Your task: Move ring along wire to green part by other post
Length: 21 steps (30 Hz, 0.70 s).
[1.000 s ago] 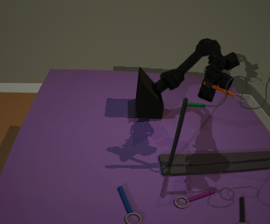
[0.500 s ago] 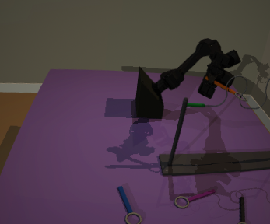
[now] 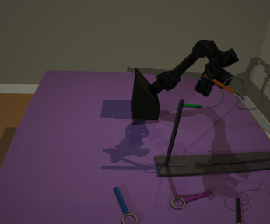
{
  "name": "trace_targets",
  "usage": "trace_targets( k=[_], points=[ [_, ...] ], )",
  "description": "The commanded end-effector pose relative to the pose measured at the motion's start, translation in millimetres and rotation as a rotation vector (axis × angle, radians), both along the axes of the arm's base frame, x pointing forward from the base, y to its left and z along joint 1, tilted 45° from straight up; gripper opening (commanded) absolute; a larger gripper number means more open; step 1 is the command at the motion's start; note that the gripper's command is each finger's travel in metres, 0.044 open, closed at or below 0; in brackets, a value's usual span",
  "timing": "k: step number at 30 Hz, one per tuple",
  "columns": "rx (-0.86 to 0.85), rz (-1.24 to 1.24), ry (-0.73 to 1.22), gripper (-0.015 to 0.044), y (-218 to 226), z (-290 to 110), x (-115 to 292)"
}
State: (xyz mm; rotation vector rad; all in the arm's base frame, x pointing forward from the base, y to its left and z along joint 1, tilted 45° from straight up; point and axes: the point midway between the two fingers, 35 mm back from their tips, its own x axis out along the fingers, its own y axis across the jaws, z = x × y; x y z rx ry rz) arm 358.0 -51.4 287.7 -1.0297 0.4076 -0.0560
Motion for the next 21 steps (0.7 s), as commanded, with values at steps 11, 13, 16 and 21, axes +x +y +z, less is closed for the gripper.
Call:
trace_targets(
  k=[11, 13, 16, 21],
  points=[
    [0.03, -0.007, -0.004, -0.015, -3.7, 11.5, -0.2],
    [0.054, -0.006, -0.001, -0.015, -3.3, 10.9, -0.2],
    [0.097, -0.004, 0.005, -0.015, -2.2, 9.5, -0.3],
    [0.187, 0.0, 0.017, -0.015, 0.7, 5.6, -0.4]
  ],
)
